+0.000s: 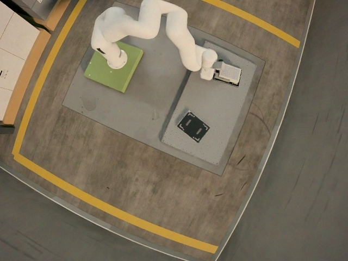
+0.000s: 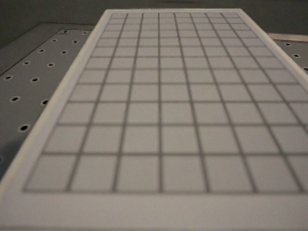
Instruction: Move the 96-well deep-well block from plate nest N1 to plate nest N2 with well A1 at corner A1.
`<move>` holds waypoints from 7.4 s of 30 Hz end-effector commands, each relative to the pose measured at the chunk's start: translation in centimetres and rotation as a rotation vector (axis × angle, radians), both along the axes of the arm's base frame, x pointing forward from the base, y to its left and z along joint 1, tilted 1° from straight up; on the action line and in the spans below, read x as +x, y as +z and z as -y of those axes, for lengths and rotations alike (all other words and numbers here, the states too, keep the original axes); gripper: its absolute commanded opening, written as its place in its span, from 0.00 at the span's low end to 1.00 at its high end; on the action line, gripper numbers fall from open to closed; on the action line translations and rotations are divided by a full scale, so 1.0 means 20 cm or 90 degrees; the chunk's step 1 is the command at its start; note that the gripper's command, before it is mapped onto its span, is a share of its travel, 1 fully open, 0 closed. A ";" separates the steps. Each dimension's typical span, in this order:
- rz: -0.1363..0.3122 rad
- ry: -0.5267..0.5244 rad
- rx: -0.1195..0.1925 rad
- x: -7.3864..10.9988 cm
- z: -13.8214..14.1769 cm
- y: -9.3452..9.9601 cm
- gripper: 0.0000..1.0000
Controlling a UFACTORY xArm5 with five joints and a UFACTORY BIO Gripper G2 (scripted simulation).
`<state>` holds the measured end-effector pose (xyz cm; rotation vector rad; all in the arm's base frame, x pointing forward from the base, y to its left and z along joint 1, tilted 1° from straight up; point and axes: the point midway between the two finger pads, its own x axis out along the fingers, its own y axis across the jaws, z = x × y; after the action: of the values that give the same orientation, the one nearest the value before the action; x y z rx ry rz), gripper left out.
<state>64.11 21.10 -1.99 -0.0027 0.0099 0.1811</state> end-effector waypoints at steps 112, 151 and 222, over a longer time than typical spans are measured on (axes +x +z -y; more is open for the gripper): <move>0.004 0.000 -0.004 0.01 -0.01 0.30 0.00; 0.006 -0.255 -0.005 -0.02 0.19 0.41 0.00; 0.006 -0.262 -0.006 -0.19 1.23 0.42 0.00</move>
<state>60.41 -2.61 6.28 -0.0010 0.0077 -0.2311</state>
